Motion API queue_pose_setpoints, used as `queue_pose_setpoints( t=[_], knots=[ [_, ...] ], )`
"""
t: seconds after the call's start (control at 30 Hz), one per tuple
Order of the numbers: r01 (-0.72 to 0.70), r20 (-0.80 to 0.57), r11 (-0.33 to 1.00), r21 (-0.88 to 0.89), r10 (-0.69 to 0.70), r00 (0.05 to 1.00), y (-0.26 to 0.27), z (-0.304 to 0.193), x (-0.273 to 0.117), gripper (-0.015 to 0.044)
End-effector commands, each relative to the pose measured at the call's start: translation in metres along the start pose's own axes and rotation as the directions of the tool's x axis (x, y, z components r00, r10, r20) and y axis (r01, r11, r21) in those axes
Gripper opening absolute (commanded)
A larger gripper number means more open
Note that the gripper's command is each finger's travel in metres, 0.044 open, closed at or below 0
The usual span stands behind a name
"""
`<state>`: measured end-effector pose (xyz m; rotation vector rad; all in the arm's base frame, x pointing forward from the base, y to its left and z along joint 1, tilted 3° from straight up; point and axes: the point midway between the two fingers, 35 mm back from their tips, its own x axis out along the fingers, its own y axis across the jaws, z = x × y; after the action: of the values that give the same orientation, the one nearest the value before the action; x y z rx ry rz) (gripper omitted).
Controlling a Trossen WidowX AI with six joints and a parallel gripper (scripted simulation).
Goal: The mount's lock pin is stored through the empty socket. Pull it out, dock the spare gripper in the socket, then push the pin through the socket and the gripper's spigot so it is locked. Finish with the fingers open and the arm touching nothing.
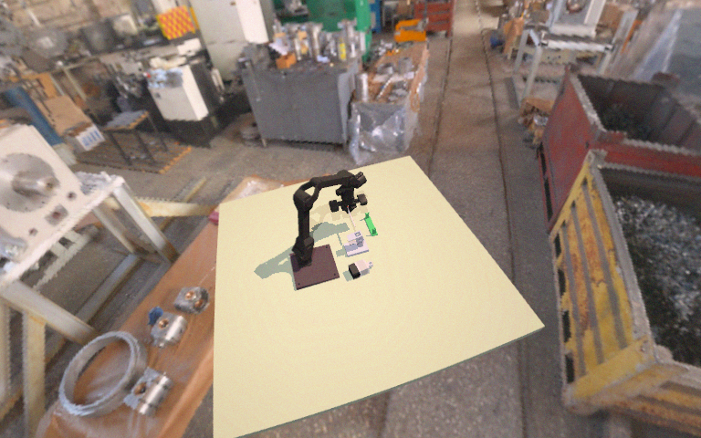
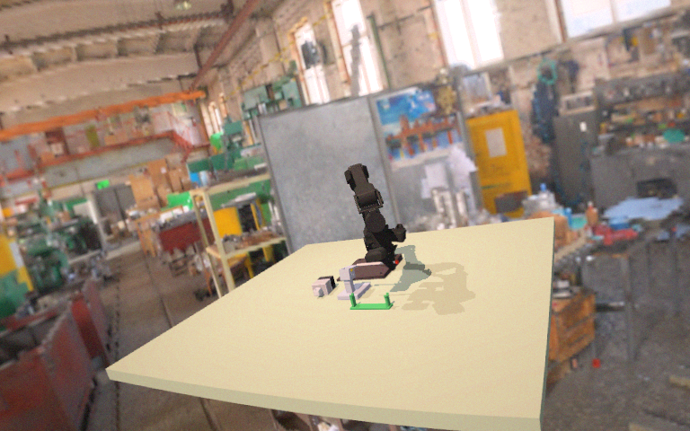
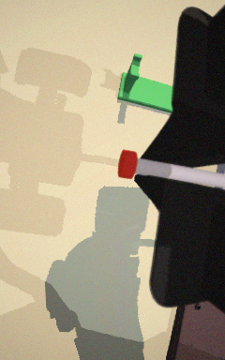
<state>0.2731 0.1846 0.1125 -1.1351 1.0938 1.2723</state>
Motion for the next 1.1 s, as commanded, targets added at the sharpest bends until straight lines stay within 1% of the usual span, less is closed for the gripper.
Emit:
queue_pose_setpoints(
  t=[0.0,0.07,0.23,1.07],
  knots=[
    [0.0,0.0,1.0,0.0,0.0,1.0,0.0,0.0,0.0,0.0013],
    [0.0,0.0,1.0,0.0,0.0,1.0,0.0,0.0,0.0,0.0],
    [0.0,0.0,1.0,0.0,0.0,1.0,-0.002,0.001,-0.001,0.0],
    [0.007,0.003,1.0,0.014,-0.007,1.0,-0.068,0.035,-0.011,0.0]
  ],
)
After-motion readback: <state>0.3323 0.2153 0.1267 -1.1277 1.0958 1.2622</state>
